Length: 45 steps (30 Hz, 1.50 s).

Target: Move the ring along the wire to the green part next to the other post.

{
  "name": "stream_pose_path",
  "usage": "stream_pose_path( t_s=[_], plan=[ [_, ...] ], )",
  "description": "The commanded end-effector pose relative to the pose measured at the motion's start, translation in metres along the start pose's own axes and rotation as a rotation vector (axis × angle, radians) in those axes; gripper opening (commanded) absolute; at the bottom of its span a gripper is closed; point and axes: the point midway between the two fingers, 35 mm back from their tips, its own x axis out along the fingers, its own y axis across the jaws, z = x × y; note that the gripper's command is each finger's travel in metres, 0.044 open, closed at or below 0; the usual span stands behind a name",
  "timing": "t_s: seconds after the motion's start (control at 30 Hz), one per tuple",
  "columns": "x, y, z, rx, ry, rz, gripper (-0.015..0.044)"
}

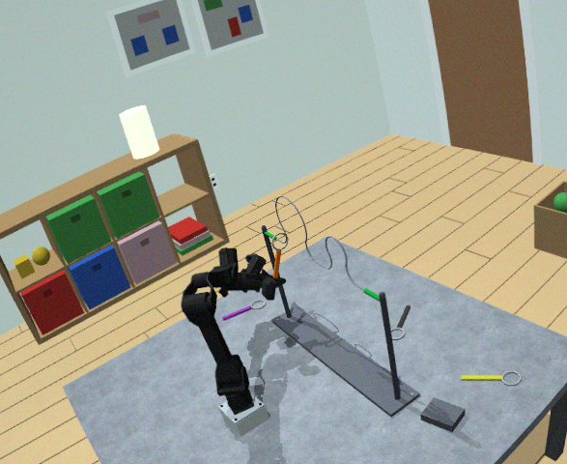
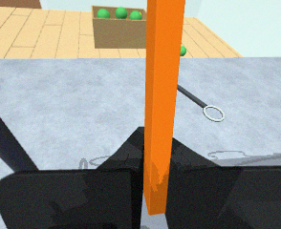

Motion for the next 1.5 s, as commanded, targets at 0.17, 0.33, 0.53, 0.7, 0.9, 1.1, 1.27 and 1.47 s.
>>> stream_pose_path(
  t_s=[0.17, 0.33, 0.53, 0.7, 0.9, 1.1, 1.27, 1.47],
  plan=[
    [-0.002, 0.012, 0.002, 0.029, 0.001, 0.013, -0.0150],
    [-0.003, 0.018, 0.002, 0.033, 0.001, 0.015, -0.0150],
    [-0.004, 0.024, 0.002, 0.034, 0.001, 0.016, -0.0150],
    [-0.004, 0.029, 0.003, 0.035, 0.001, 0.016, -0.0150],
    [-0.005, 0.035, 0.003, 0.035, 0.001, 0.016, -0.0150],
    [-0.006, 0.041, 0.003, 0.036, 0.000, 0.016, -0.0150],
    [-0.007, 0.044, 0.003, 0.036, 0.000, 0.016, -0.0150],
    [-0.004, 0.045, -0.003, 0.036, 0.000, 0.016, -0.0150]
  ],
)
